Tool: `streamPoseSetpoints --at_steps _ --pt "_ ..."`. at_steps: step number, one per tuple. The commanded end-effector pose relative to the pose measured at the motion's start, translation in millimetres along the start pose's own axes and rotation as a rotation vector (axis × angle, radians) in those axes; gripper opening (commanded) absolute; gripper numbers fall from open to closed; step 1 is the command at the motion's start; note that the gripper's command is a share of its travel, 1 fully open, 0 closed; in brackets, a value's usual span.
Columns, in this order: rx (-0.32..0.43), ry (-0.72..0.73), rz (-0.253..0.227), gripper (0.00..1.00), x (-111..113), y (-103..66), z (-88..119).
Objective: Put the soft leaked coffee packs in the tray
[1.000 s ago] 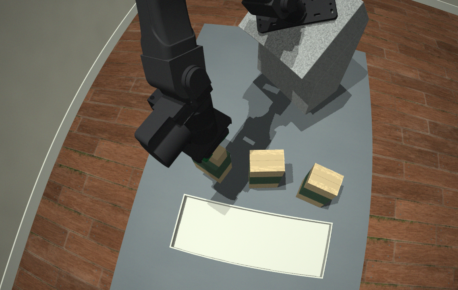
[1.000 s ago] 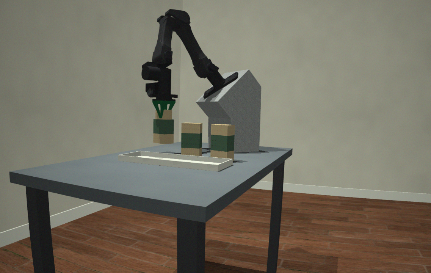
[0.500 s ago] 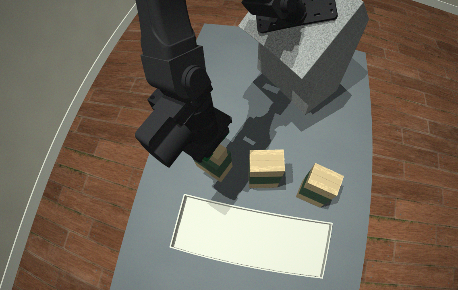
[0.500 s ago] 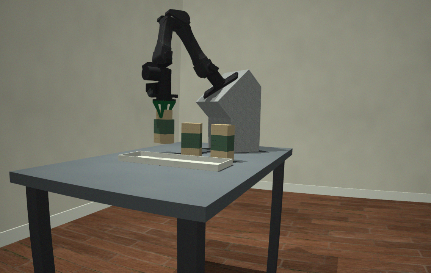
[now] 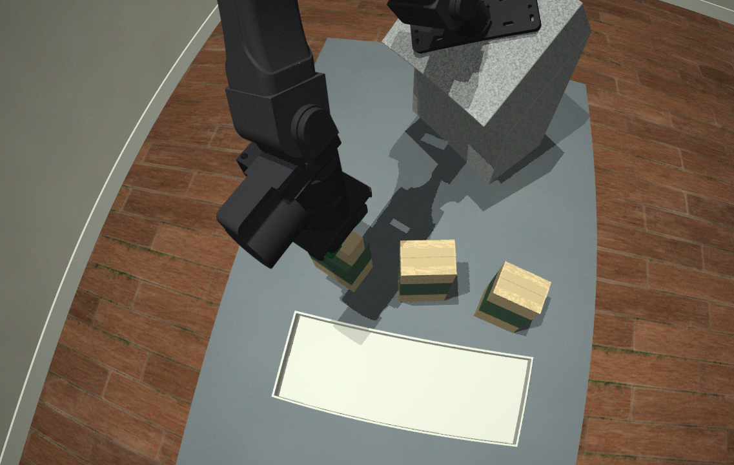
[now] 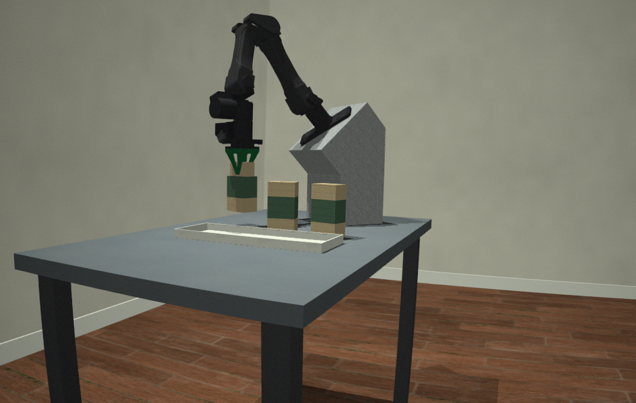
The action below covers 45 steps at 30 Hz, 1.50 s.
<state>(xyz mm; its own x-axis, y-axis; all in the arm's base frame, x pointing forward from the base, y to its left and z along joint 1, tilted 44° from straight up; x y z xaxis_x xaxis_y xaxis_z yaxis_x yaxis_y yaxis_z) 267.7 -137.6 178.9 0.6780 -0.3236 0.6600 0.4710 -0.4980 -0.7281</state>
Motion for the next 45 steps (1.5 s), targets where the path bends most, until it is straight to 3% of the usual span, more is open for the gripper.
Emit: streamPoseSetpoints --at_steps 1,18,20,22,32,45 --pt "0.002 0.009 -0.049 0.26 14 -13.4 0" --pt "0.002 0.011 -0.049 0.26 15 -13.4 1" --pt "0.0 0.0 -0.014 0.26 13 -4.3 5" --pt "0.0 0.0 -0.014 0.26 16 -4.4 6" --pt "0.0 0.0 -0.015 0.26 46 -5.1 20" --pt "0.001 0.0 -0.017 0.26 115 -6.8 51"
Point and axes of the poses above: the point where the finger pads meet when closed, its own y axis out along the fingers, its own x axis across the jaws, z = x × y, the point moved 8 cm from there along -y, back along the fingers, and after that the axes turned 3 degrees about y, right-handed, at the moved point
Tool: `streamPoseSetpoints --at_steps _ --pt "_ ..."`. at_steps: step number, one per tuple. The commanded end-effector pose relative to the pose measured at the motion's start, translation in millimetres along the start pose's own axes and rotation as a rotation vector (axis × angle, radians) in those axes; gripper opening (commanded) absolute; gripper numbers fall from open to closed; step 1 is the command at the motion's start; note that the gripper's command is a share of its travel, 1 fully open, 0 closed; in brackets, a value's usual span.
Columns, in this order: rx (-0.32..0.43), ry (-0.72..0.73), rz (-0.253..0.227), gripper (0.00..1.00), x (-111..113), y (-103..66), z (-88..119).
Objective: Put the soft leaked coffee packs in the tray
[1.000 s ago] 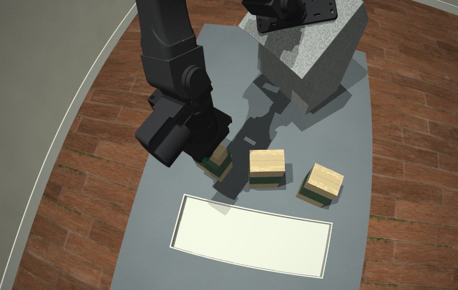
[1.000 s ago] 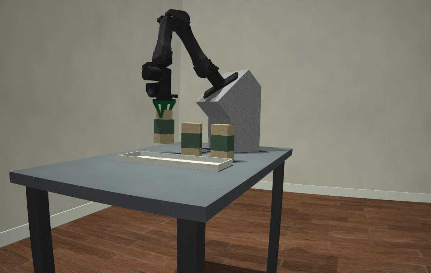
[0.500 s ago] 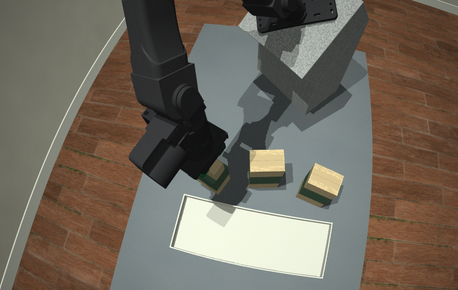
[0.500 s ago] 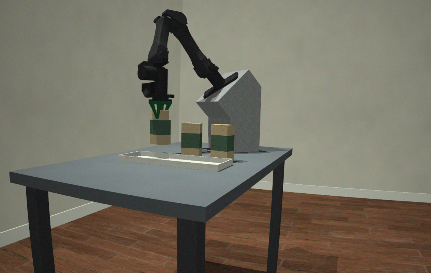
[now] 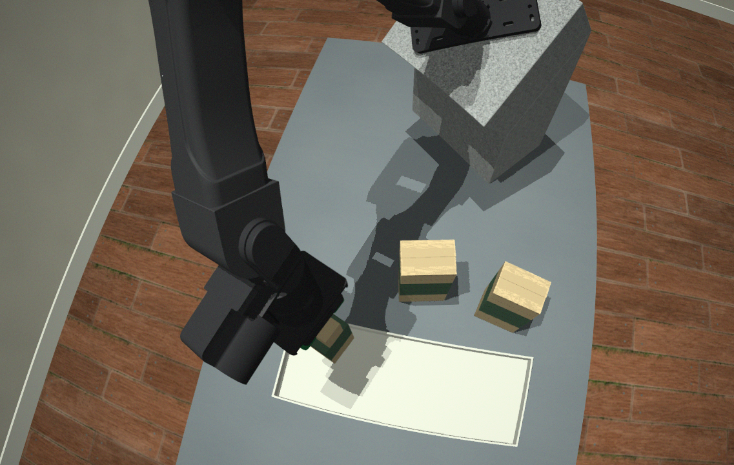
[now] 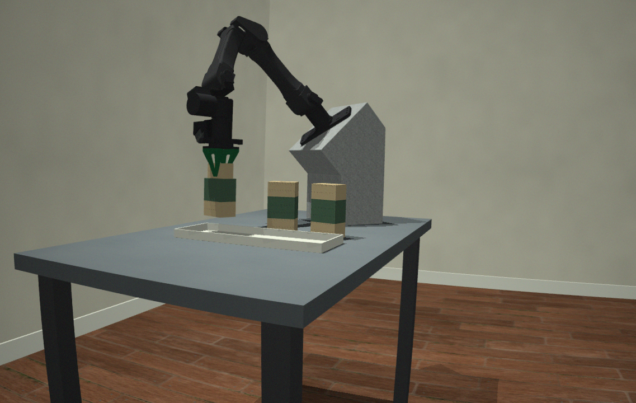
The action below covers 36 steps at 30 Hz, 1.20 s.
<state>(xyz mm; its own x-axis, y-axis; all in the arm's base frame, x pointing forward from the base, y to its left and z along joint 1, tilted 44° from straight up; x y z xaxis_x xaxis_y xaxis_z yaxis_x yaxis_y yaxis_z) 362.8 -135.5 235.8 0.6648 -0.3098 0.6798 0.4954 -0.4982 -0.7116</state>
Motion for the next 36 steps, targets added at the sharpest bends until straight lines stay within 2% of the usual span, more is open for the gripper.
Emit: streamPoseSetpoints --at_steps 1,13,15,21,22,23,36 --pt "-0.01 0.0 0.01 0.26 18 -8.7 9" --pt "-0.009 0.0 0.009 0.26 46 -8.6 22" --pt "-0.005 0.011 -0.015 0.26 53 -18.7 19" --pt "-0.008 0.002 0.004 0.26 51 -10.5 23" --pt "-0.005 0.009 -0.016 0.26 54 -18.8 20" --pt "-0.004 0.01 -0.018 0.26 55 -19.8 19" --pt "-0.004 0.009 -0.018 0.26 55 -19.7 19"
Point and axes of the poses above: the point where the finger pads meet when closed, its own y axis out along the fingers, its own x axis across the jaws, z = x × y, the point moved 8 cm from there along -y, back along the fingers, and after that the axes turned 3 degrees about y, right-handed, at the moved point
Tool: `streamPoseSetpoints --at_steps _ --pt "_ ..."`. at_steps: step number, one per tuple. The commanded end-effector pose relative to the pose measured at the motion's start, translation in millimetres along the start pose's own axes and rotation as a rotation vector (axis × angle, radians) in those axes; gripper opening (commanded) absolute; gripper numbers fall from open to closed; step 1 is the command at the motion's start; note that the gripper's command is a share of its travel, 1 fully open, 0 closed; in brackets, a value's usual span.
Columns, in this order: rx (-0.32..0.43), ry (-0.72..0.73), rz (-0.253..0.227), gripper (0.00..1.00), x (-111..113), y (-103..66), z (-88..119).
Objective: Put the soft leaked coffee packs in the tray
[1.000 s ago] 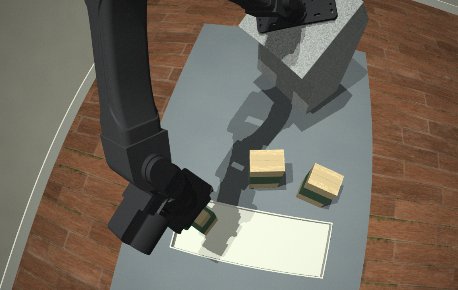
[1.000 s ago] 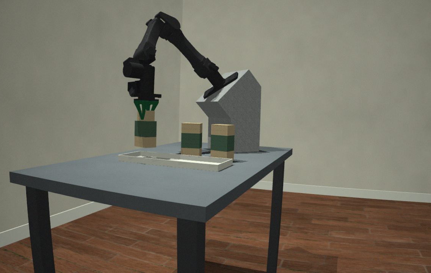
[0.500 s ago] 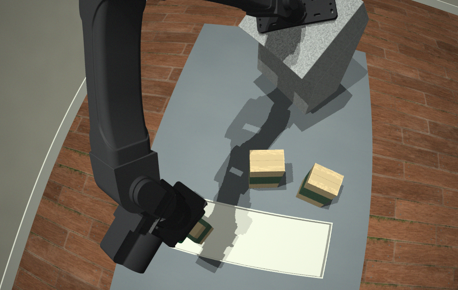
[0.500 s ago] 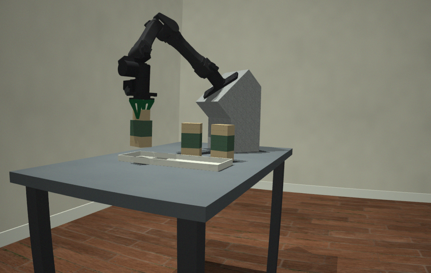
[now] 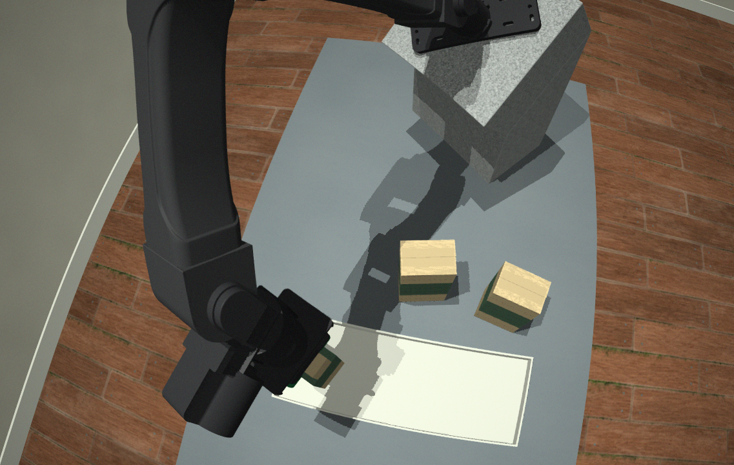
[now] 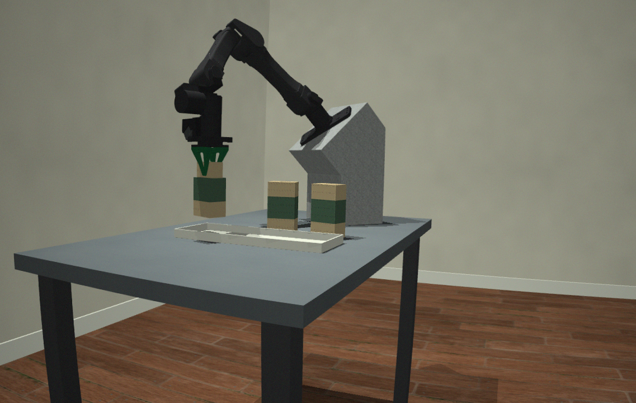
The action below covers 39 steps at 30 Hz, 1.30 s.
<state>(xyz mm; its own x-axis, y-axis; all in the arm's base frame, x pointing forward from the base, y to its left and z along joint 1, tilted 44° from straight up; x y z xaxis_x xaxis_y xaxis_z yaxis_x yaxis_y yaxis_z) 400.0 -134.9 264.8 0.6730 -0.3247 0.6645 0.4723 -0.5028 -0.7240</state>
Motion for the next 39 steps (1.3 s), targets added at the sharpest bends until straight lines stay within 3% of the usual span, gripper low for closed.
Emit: streamPoseSetpoints --at_steps 1,31,36,39 --pt "0.01 0.005 -0.04 0.26 10 -17.5 3" --pt "0.01 0.005 -0.04 0.26 10 -17.5 3" --pt "0.01 0.004 -0.04 0.26 10 -14.0 4" --pt "0.012 -0.002 -0.037 0.26 10 -3.7 8"
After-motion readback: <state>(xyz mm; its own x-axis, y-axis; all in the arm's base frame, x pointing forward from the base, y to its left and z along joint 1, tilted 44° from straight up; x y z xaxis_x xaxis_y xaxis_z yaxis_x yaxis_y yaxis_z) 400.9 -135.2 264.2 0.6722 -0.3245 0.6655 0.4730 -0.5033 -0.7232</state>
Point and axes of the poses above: the point where the finger pads meet when closed, its own y axis out along the fingers, its own x axis across the jaws, z = x × y, the point moved 8 cm from there along -y, back along the fingers, and after that the axes turned 3 degrees about y, right-handed, at the moved point
